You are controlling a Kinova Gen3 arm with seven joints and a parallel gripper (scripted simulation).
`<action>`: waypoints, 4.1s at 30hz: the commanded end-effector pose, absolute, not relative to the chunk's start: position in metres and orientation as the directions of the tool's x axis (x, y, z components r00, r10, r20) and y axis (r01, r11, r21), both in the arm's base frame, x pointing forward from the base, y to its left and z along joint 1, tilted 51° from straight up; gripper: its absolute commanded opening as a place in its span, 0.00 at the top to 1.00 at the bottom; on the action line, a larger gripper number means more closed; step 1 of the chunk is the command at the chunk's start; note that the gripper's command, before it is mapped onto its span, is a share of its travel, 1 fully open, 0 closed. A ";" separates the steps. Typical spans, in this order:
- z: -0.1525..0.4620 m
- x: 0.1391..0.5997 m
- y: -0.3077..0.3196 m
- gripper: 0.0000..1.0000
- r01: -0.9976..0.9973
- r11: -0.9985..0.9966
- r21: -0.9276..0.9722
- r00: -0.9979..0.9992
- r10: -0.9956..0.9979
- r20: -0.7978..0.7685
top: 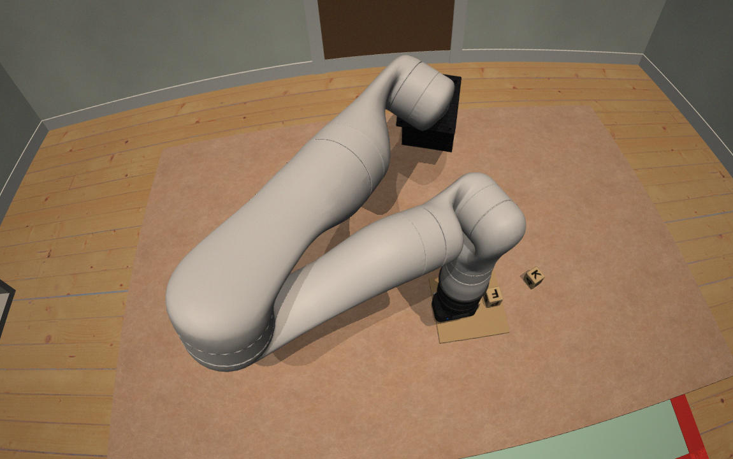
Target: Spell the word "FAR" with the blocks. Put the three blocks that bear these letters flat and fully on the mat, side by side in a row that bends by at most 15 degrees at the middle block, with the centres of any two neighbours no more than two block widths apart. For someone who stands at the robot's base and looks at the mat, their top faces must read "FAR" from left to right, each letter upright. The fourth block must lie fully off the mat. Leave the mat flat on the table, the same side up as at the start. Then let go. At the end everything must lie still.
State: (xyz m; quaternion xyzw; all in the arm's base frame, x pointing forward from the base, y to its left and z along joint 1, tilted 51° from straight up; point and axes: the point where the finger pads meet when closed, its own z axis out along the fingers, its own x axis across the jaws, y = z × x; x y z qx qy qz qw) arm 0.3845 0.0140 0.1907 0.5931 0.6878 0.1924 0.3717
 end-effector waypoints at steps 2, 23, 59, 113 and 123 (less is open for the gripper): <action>0.191 0.384 0.014 0.25 0.672 0.223 0.706 -0.020 0.959 -0.283; 0.193 0.382 0.015 0.13 0.672 0.229 0.704 -0.024 0.957 -0.289; 0.247 0.317 0.030 0.13 0.662 0.244 0.708 -0.015 0.949 -0.314; 0.298 0.256 0.044 0.00 0.653 0.238 0.719 -0.024 0.956 -0.293; 0.303 0.250 0.045 0.00 0.653 0.238 0.719 -0.025 0.956 -0.293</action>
